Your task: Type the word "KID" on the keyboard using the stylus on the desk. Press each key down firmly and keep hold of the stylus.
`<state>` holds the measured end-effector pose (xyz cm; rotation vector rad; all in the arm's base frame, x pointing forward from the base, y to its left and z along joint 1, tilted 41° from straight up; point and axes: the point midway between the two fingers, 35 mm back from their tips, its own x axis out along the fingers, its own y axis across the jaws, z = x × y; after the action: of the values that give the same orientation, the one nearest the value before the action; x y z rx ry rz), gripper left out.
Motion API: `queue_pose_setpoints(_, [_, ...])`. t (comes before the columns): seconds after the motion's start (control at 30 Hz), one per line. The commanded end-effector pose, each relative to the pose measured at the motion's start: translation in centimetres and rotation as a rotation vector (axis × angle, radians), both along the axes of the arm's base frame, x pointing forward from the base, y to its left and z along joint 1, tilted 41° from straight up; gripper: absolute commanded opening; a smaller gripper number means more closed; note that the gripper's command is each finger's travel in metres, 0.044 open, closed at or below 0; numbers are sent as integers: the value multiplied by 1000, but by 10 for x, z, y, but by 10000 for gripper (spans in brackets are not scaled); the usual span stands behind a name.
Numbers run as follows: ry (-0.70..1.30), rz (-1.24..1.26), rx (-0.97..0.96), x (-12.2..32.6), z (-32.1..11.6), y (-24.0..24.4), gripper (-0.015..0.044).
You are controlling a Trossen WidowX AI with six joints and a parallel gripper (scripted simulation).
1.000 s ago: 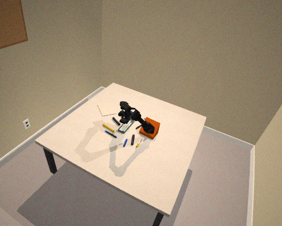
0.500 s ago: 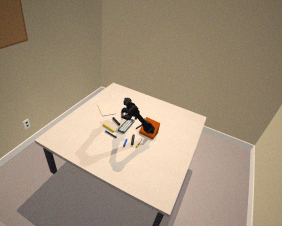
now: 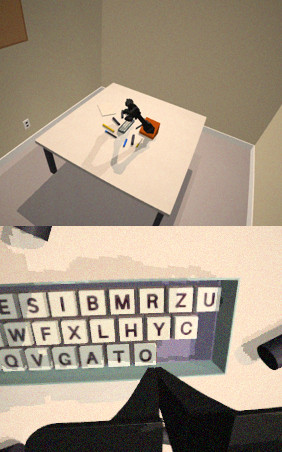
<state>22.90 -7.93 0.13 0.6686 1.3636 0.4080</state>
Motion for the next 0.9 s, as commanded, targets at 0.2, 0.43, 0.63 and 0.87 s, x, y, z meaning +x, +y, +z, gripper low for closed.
queue_pose_setpoints(0.2, [4,0,1,-10,4,10,0])
queue_pose_setpoints(0.43, [5,-1,-2,-1,36,45,0])
queue_pose_setpoints(0.63, [3,0,6,0,58,72,0])
queue_pose_setpoints(0.87, [3,0,6,0,58,72,0])
